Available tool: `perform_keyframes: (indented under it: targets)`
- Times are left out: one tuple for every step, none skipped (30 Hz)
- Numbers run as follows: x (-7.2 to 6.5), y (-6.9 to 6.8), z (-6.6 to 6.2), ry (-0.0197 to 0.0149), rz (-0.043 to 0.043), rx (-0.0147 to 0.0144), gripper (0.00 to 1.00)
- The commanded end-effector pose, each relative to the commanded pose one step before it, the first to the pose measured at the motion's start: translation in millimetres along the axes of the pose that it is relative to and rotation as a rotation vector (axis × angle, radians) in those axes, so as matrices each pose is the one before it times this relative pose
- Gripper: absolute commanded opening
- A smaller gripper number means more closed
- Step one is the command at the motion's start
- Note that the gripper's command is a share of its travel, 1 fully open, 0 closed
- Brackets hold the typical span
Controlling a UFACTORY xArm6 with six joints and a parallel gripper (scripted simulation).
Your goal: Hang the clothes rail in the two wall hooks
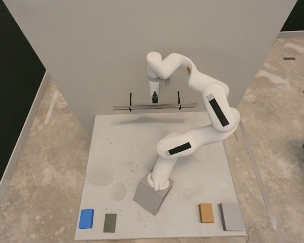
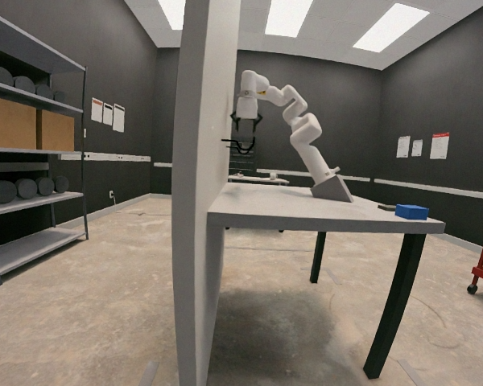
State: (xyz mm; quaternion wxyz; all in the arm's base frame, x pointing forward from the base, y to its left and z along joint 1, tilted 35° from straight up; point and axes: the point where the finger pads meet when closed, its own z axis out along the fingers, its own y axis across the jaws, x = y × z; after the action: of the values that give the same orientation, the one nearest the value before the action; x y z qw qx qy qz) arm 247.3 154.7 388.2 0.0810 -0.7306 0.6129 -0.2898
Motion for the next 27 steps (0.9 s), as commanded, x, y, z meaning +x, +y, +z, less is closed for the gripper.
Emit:
perform_keyframes:
  targets:
    - [-0.04,-0.65,-7.66,-0.00172,0.00124,0.00190,0.82]
    - [0.00,0.00,-1.66,0.00000,0.00000,-0.00001,0.82]
    - [0.00,0.00,-1.66,0.00000,0.00000,-0.00001,0.82]
    - [0.00,0.00,-1.66,0.00000,0.00000,-0.00001,0.82]
    - [0.00,0.00,-1.66,0.00000,0.00000,-0.00001,0.82]
    - [0.00,0.00,-1.66,0.00000,0.00000,-0.00001,0.82]
    - [0.00,0.00,-1.66,0.00000,0.00000,-0.00001,0.82]
    - [0.00,0.00,-1.66,0.00000,0.00000,-0.00001,0.82]
    - [0.00,0.00,-1.66,0.00000,-0.00001,-0.00001,0.82]
    - [0.00,0.00,0.00,0.00000,0.00000,0.00000,0.82]
    - [0.00,0.00,0.00,0.00000,0.00000,0.00000,0.82]
    - [-0.01,0.01,-1.68,0.00000,0.00000,-0.00002,0.82]
    - [0.00,0.00,-1.66,0.00000,-0.00001,-0.00001,0.82]
    - [0.00,0.00,-0.01,0.00000,0.00000,0.00000,0.82]
    - [0.00,0.00,-0.01,0.00000,0.00000,0.00000,0.82]
    - [0.00,0.00,-0.01,0.00000,0.00000,0.00000,0.82]
    - [0.02,-0.02,0.07,-0.00002,0.00000,0.00000,0.82]
    - [-0.01,0.01,-0.03,0.00001,0.00000,0.00000,0.82]
    - [-0.01,0.01,-0.02,0.00000,0.00000,0.00000,0.82]
    - [0.00,0.00,-0.01,0.00000,0.00000,0.00000,0.82]
    - [0.00,0.00,-0.01,0.00000,0.00000,0.00000,0.82]
    - [0.00,0.00,0.00,0.00000,0.00000,0.00000,0.82]
    - [0.00,0.00,0.00,0.00000,0.00000,0.00000,0.82]
    - [0.02,0.01,0.08,0.00010,0.00000,-0.00008,0.82]
    - [0.00,0.00,-0.02,0.00000,0.00000,0.00001,0.82]
    - [0.00,0.00,0.00,0.00000,0.00000,0.00000,0.82]
    - [0.00,0.00,0.00,0.00000,0.00000,0.00000,0.82]
